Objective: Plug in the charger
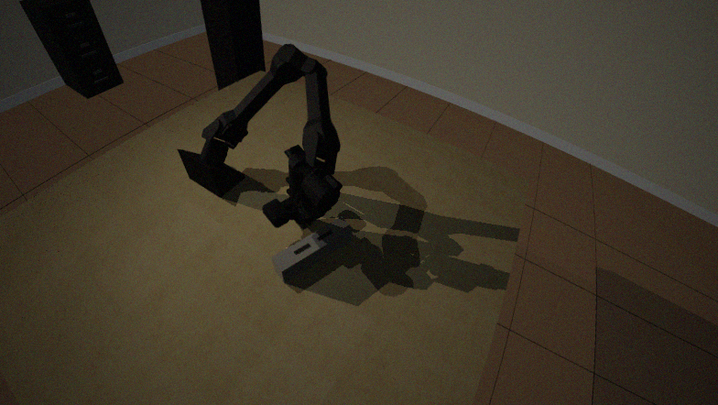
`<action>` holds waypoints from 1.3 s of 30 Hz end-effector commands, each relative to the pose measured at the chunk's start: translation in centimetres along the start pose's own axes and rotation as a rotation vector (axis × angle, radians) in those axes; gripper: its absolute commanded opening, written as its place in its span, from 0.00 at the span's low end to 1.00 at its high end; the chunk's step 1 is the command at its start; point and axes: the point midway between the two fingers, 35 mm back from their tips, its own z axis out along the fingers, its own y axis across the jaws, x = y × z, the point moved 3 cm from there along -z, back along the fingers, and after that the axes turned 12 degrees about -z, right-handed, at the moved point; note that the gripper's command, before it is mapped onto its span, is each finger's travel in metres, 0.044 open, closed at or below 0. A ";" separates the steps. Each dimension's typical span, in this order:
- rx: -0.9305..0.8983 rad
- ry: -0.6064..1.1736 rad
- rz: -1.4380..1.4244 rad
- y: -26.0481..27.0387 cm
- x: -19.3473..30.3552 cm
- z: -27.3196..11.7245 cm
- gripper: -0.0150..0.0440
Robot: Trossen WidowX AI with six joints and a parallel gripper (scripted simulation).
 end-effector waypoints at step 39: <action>-0.009 0.003 0.053 -0.5 -2.7 0.0 0.25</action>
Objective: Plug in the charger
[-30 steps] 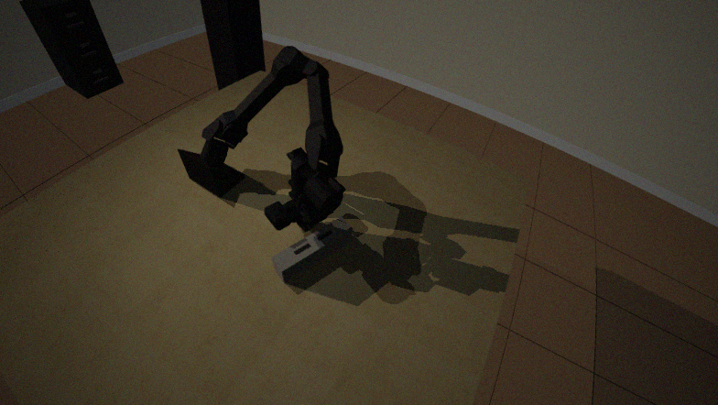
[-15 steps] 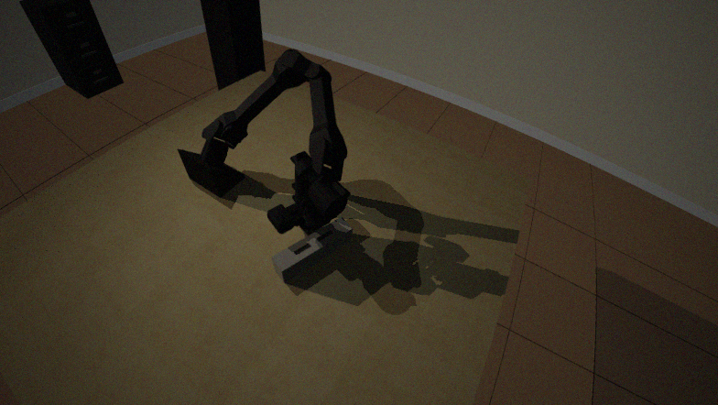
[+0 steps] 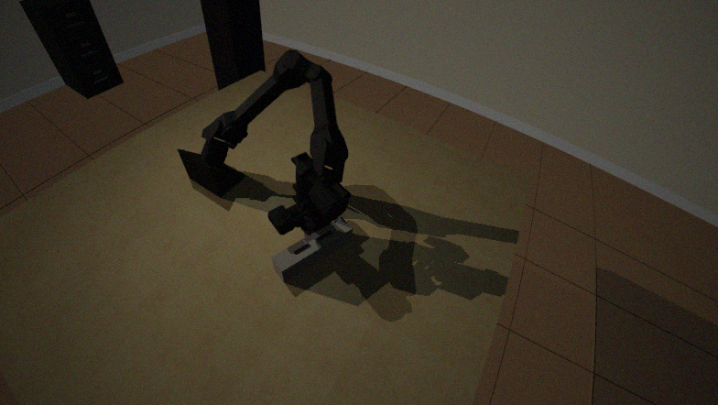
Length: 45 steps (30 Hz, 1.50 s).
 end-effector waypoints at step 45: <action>-0.006 0.001 0.006 -0.2 -1.3 -0.1 0.25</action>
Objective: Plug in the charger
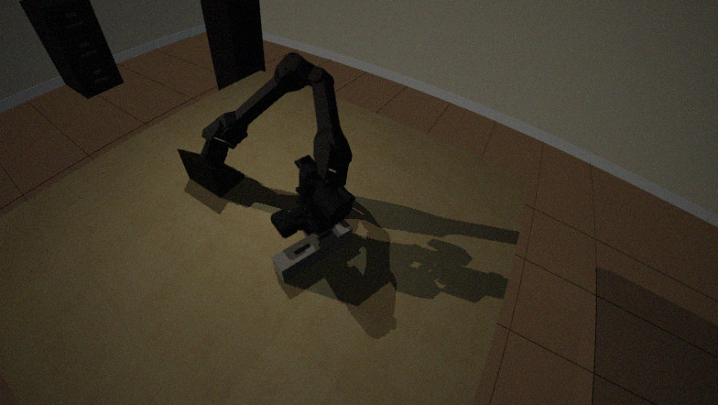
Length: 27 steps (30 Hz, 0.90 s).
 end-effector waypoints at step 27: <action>-0.006 0.000 0.005 -0.2 -1.0 -0.1 0.25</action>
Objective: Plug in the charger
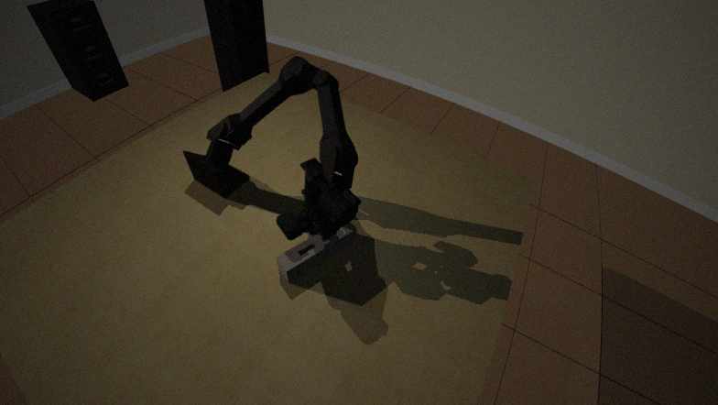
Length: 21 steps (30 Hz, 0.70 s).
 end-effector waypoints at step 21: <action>-0.003 -0.009 -0.005 -0.2 -1.2 -0.1 0.25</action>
